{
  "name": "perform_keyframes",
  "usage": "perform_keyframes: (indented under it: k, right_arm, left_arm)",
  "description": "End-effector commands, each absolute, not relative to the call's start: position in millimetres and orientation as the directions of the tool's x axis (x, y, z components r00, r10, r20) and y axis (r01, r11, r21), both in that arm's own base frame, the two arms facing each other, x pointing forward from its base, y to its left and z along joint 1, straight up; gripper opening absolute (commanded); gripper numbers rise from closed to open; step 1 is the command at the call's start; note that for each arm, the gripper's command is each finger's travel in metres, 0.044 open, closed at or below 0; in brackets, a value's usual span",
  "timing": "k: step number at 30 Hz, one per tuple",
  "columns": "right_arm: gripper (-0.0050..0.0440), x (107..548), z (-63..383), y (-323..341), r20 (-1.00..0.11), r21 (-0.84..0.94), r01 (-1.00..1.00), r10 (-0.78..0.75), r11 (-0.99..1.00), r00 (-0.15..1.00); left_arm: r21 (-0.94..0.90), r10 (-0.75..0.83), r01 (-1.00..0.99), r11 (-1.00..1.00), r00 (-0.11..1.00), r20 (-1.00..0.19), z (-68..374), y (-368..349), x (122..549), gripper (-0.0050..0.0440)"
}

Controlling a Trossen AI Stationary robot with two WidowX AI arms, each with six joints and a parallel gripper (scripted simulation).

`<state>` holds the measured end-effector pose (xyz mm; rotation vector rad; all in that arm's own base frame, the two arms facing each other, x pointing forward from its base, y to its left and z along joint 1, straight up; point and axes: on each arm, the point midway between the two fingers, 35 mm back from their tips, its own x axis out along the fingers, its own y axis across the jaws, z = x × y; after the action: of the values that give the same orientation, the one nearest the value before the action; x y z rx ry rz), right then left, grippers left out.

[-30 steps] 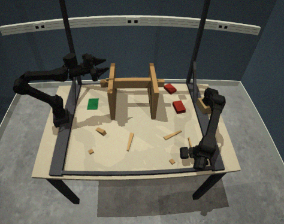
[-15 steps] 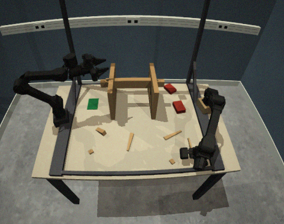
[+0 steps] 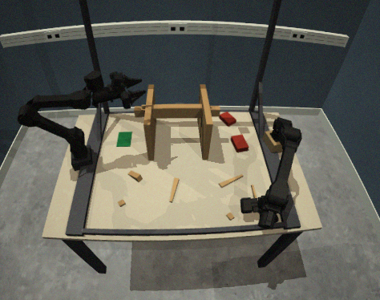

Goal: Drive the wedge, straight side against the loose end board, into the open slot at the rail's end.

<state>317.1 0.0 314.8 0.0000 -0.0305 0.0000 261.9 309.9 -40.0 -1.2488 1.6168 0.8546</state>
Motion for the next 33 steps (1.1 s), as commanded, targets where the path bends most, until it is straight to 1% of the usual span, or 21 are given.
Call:
perform_keyframes:
  k: [1, 10, 16, 18, 19, 21, 22, 24, 25, 28, 31, 32, 33]
  right_arm:
    - [0.0400, 316, 323, 0, 0.050, 0.000, 0.000, 0.000, 1.000, 0.999]
    - [0.0400, 316, 323, 0, 0.050, 0.000, 0.000, 0.000, 1.000, 0.999]
    - [0.0400, 316, 323, 0, 0.050, 0.000, 0.000, 0.000, 1.000, 0.999]
    - [0.0400, 316, 323, 0, 0.050, 0.000, 0.000, 0.000, 1.000, 0.999]
    - [0.0400, 316, 323, 0, 0.050, 0.000, 0.000, 0.000, 1.000, 0.999]
    - [0.0400, 316, 323, 0, 0.050, 0.000, 0.000, 0.000, 1.000, 0.999]
    - [0.0400, 316, 323, 0, 0.050, 0.000, 0.000, 0.000, 1.000, 0.999]
    - [0.0400, 316, 323, 0, 0.050, 0.000, 0.000, 0.000, 1.000, 0.999]
    - [0.0400, 316, 323, 0, 0.050, 0.000, 0.000, 0.000, 1.000, 0.999]
    - [0.0400, 316, 323, 0, 0.050, 0.000, 0.000, 0.000, 1.000, 0.999]
    - [0.0400, 316, 323, 0, 0.050, 0.000, 0.000, 0.000, 1.000, 0.999]
    - [0.0400, 316, 323, 0, 0.050, 0.000, 0.000, 0.000, 1.000, 0.999]
    - [0.0400, 316, 323, 0, 0.050, 0.000, 0.000, 0.000, 1.000, 0.999]
  left_arm:
    - [-0.005, -0.347, -0.969, 0.245, -0.083, -0.934, -37, 311, 262, 0.0094]
    - [-0.005, -0.347, -0.969, 0.245, -0.083, -0.934, -37, 311, 262, 0.0094]
    - [-0.009, -0.332, -0.967, 0.254, -0.078, -0.940, -23, 319, 265, 0.0094]
    - [-0.006, -0.340, -0.967, 0.256, -0.084, -0.937, -28, 315, 264, 0.0094]
    - [-0.008, -0.331, -0.967, 0.254, -0.079, -0.940, -14, 323, 265, 0.0094]
    - [-0.012, -0.322, -0.967, 0.254, -0.073, -0.944, -2, 328, 267, 0.0094]
    - [-0.006, -0.334, -0.967, 0.254, -0.081, -0.939, -10, 324, 265, 0.0094]
    - [-0.006, -0.334, -0.967, 0.254, -0.081, -0.939, -10, 324, 265, 0.0094]
    - [-0.007, -0.332, -0.967, 0.254, -0.080, -0.940, 2, 329, 267, 0.0094]
    - [-0.009, -0.329, -0.967, 0.255, -0.078, -0.941, 15, 334, 268, 0.0094]
    - [-0.030, -0.282, -0.966, 0.256, -0.045, -0.958, 22, 348, 277, 0.0094]
    - [-0.016, -0.314, -0.971, 0.240, -0.062, -0.947, 40, 328, 262, 0.0094]
    - [-0.016, -0.316, -0.968, 0.252, -0.067, -0.946, 31, 332, 265, 0.0094]
